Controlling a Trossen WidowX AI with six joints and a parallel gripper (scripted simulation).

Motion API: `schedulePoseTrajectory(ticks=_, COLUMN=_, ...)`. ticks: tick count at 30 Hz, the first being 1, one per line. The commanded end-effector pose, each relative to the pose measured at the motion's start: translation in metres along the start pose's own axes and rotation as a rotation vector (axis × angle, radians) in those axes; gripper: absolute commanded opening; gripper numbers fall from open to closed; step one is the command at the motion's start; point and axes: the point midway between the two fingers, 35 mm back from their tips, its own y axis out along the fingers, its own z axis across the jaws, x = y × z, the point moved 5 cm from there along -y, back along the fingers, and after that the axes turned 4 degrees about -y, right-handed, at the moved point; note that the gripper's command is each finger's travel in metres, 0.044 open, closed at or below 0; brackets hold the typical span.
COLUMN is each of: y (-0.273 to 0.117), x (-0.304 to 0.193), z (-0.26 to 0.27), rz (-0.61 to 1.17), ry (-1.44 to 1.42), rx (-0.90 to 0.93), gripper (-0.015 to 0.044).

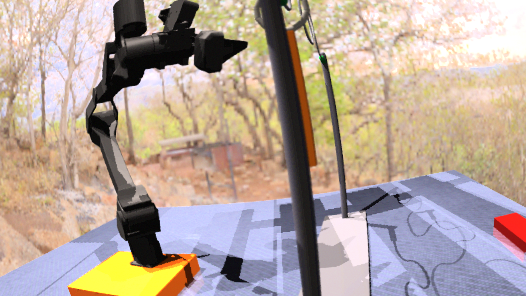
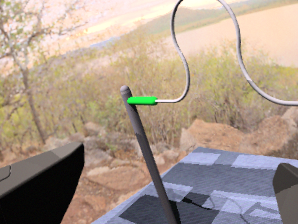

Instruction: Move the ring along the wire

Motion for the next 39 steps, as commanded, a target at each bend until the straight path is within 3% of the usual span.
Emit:
schedulePoseTrajectory(ticks=1, y=0.0, x=0.0, z=-0.001, rz=-0.001, ry=0.001, rx=-0.003, gripper=0.0374)
schedulePoseTrajectory(ticks=9, y=-0.006, x=-0.007, z=-0.034, rz=-0.037, ry=0.008, rx=-0.107, gripper=0.0164)
schedulePoseTrajectory(ticks=19, y=-0.038, x=-0.034, z=-0.111, rz=-0.088, ry=-0.125, rx=-0.318, gripper=0.016)
schedulePoseTrajectory(ticks=28, y=-0.09, x=-0.083, z=-0.173, rz=-0.106, ry=-0.269, rx=-0.571, gripper=0.016)
schedulePoseTrajectory(ticks=35, y=-0.14, x=-0.137, z=-0.199, rz=-0.083, ry=-0.387, rx=-0.805, gripper=0.016)
schedulePoseTrajectory(ticks=39, y=-0.15, x=-0.148, z=-0.201, rz=-0.074, ry=-0.408, rx=-0.852, gripper=0.016)
